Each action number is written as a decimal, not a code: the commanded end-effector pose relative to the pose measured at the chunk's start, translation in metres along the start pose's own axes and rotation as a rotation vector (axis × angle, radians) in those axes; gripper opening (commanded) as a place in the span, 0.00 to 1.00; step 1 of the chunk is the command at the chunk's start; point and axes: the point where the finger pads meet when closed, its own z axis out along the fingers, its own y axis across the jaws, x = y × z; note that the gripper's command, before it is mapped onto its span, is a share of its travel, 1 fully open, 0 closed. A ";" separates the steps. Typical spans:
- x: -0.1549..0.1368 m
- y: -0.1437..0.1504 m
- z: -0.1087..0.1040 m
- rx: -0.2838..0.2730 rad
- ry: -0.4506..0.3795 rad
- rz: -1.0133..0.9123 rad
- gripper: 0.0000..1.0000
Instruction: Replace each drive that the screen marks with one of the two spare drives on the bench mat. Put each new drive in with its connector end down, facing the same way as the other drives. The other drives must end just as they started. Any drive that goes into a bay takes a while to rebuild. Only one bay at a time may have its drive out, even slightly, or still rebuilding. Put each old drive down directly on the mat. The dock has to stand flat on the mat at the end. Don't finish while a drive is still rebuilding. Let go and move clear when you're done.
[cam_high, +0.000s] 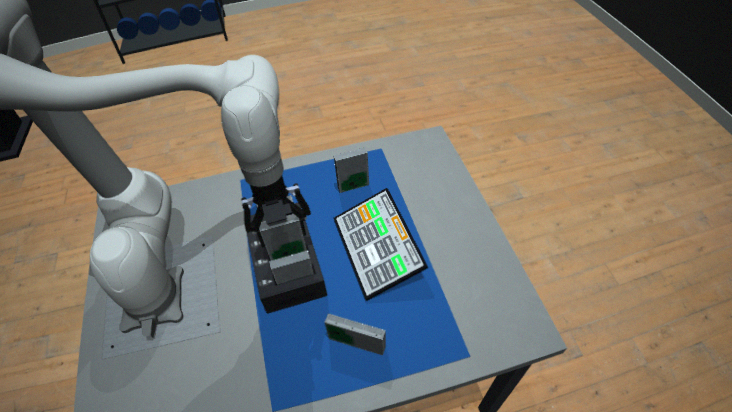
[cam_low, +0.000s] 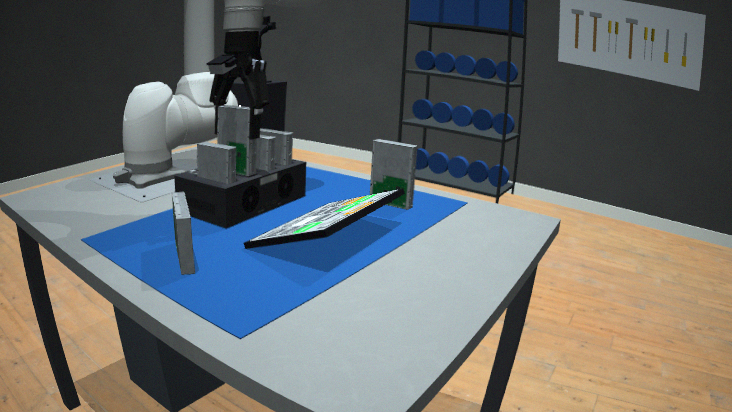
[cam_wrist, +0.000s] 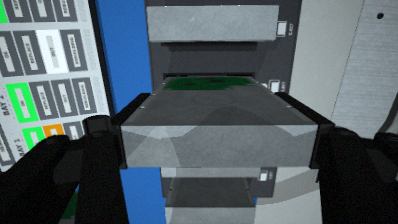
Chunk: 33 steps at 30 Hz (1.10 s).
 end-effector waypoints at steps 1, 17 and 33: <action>0.000 0.000 0.001 0.001 0.000 0.000 0.10; 0.000 0.000 0.007 0.001 0.000 0.000 0.10; 0.000 0.000 0.009 0.001 0.000 0.000 0.10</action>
